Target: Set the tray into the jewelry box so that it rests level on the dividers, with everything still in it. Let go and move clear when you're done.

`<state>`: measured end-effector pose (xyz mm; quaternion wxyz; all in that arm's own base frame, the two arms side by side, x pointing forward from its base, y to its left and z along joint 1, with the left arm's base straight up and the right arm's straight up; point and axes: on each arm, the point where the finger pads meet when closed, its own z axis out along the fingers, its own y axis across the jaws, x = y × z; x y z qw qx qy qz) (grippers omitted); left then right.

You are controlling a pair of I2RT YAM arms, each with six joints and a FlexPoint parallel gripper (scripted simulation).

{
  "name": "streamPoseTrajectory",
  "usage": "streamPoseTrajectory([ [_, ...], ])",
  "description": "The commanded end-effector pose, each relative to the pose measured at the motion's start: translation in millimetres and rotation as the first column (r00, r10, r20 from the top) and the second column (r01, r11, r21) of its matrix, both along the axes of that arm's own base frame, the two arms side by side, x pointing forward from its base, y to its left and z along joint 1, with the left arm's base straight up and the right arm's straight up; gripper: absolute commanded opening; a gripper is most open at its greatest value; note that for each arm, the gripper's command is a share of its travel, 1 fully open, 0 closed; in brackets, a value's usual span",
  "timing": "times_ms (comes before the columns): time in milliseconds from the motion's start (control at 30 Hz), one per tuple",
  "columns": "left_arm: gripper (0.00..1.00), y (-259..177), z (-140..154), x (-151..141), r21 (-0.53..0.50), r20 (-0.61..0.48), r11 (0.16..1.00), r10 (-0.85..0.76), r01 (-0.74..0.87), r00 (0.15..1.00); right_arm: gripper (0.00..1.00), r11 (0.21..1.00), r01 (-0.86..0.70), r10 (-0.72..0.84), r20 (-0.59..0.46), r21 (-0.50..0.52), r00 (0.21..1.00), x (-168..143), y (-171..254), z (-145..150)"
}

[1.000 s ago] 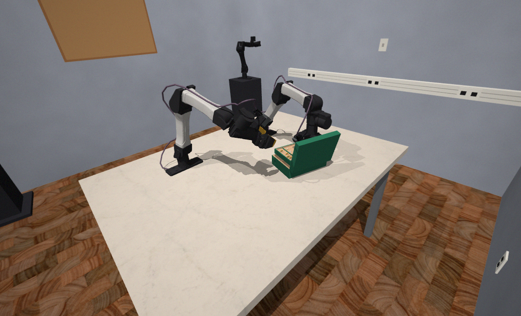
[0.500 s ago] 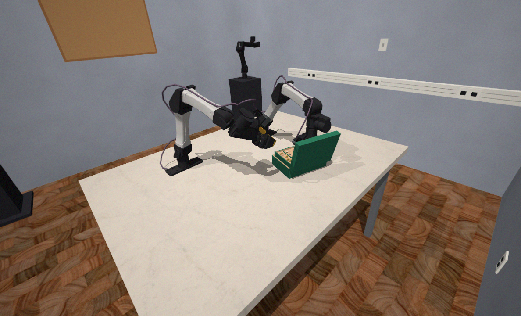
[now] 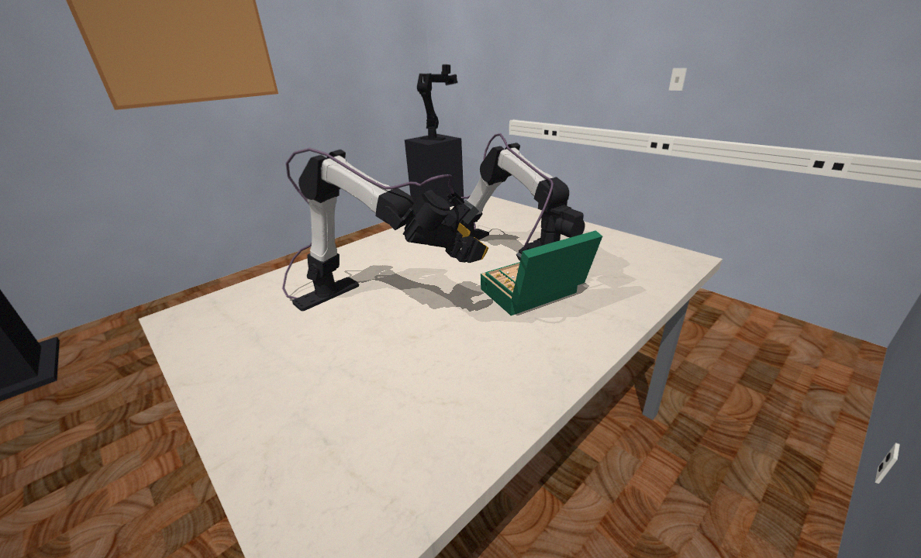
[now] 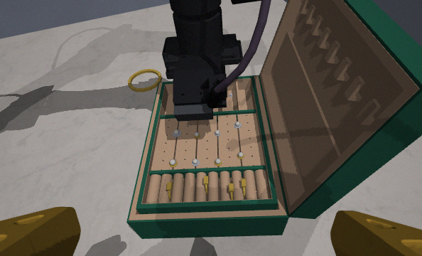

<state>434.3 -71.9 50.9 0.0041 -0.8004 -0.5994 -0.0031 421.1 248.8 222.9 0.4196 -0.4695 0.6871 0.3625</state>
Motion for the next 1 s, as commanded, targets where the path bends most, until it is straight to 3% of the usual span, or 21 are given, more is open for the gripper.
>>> streamPoseTrajectory([
  [0, 0.0, -1.5, 13.5, 4.9, -0.013, 0.039, 1.0, -0.013, 0.014, 0.999, 1.0, 0.999, -0.01, 0.008, 0.062, 0.031, 0.998, 4.3, 3.4, 25.9],
  [200, 0.0, -0.7, 5.5, 2.5, -0.004, 0.017, 1.0, -0.004, 0.004, 1.0, 1.0, 0.999, -0.01, 0.008, 0.063, 0.031, 0.998, 4.4, 3.5, 26.1],
  [233, 0.11, -0.7, 5.5, 2.5, -0.004, 0.017, 1.0, -0.004, 0.004, 1.0, 1.0, 0.999, -0.01, 0.008, 0.063, 0.031, 0.998, 4.4, 3.5, 26.1],
  [267, 0.14, -0.7, 5.5, 2.5, -0.004, 0.017, 1.0, -0.004, 0.004, 1.0, 1.0, 0.999, -0.01, 0.008, 0.063, 0.031, 0.998, 4.4, 3.5, 26.1],
  [433, 0.14, -1.7, 39.8, 3.2, -0.012, 0.064, 1.0, -0.005, 0.005, 0.998, 1.0, 0.999, -0.01, 0.008, 0.063, 0.031, 0.998, 4.4, 3.5, 26.1],
  [700, 0.14, -4.7, 28.3, 3.0, 0.0, -0.005, 1.0, -0.004, 0.004, 1.0, 1.0, 0.999, -0.01, 0.008, 0.063, 0.031, 0.998, 4.4, 3.5, 26.2],
  [833, 0.14, -1.8, 50.9, 2.5, -0.001, -0.002, 1.0, -0.006, 0.006, 1.0, 1.0, 0.999, -0.01, 0.008, 0.063, 0.031, 0.998, 4.4, 3.5, 26.2],
  [967, 0.59, -6.4, 62.4, 5.1, -0.036, 0.042, 0.997, 0.065, -0.064, 0.997, 1.0, 0.999, -0.01, 0.008, 0.063, 0.031, 0.998, 4.4, 3.5, 26.2],
])
